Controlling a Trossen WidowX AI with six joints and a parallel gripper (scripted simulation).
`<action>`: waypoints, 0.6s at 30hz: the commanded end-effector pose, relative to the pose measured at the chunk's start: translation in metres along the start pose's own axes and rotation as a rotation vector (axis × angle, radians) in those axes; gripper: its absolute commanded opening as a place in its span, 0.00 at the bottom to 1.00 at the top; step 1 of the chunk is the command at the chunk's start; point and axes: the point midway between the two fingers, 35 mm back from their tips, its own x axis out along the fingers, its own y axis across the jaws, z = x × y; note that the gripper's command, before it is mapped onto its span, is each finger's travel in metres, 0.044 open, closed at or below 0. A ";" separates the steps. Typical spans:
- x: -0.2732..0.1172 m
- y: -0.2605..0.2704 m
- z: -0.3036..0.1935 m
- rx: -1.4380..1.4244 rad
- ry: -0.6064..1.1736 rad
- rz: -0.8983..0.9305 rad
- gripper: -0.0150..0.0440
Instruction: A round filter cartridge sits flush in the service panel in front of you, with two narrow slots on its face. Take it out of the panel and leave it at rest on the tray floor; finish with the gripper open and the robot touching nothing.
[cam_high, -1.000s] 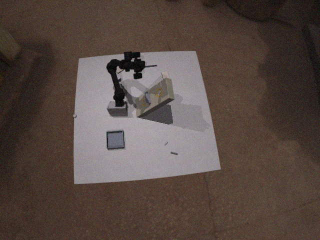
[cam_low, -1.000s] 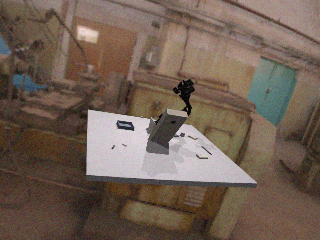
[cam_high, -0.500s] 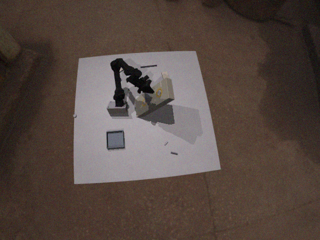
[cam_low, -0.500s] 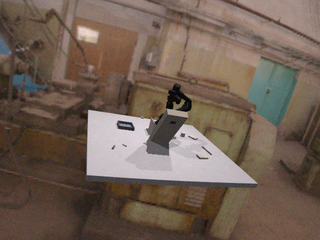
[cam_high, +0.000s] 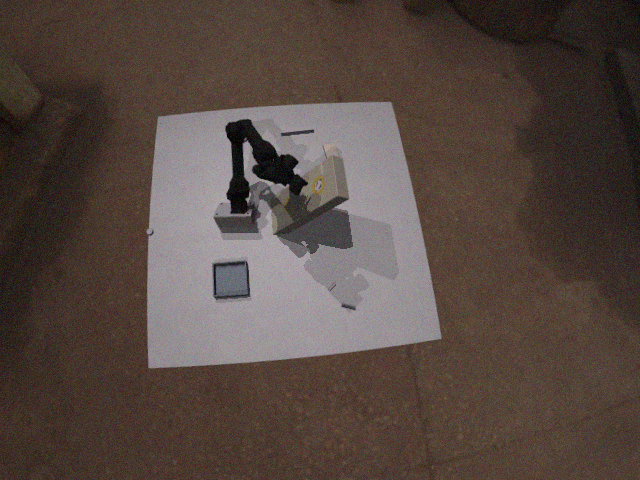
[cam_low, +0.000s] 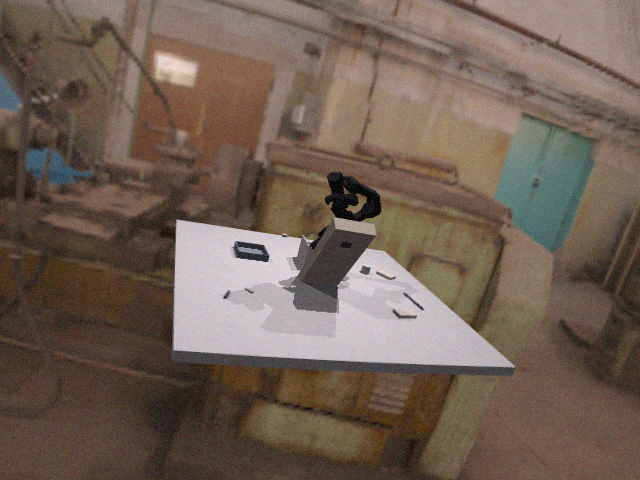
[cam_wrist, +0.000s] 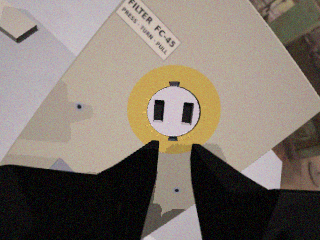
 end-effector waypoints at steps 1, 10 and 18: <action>0.001 0.000 0.001 0.009 -0.007 0.003 0.41; 0.015 -0.002 0.000 0.008 0.000 0.004 0.41; 0.028 -0.002 -0.001 0.007 0.002 0.004 0.41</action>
